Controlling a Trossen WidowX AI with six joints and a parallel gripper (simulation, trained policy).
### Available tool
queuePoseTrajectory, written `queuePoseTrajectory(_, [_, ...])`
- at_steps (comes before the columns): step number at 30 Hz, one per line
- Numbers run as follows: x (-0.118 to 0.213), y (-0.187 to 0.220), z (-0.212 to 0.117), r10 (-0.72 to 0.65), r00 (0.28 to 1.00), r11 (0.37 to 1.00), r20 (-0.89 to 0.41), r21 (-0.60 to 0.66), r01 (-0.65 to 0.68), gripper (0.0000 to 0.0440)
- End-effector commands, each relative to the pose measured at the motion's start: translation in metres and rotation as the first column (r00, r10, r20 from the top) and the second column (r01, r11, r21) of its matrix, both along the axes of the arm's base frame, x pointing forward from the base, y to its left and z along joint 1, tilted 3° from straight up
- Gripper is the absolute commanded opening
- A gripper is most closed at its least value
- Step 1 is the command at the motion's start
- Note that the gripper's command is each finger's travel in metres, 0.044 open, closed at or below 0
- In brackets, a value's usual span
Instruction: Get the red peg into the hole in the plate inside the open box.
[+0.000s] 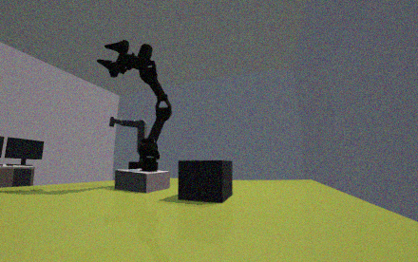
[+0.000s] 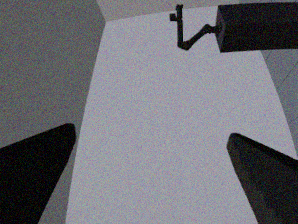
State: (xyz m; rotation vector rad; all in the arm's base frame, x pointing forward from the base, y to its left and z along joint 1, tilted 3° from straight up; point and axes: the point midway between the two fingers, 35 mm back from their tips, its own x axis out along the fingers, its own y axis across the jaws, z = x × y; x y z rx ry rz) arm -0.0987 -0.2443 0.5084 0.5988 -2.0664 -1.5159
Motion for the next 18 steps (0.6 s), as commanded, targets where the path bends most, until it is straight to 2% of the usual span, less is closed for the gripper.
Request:
queuePoseTrajectory(1, [0.024, -0.005, 0.005, 0.129, 0.991, 0.991, 0.022, -0.035, -0.128, 0.0440])
queuePoseTrajectory(9, [0.073, -0.013, 0.003, 0.372, 0.926, 0.927, 0.073, -0.078, -0.366, 0.0440])
queuePoseTrajectory(18, [0.130, -0.014, -0.004, 0.610, 0.780, 0.792, 0.141, -0.121, -0.598, 0.0440])
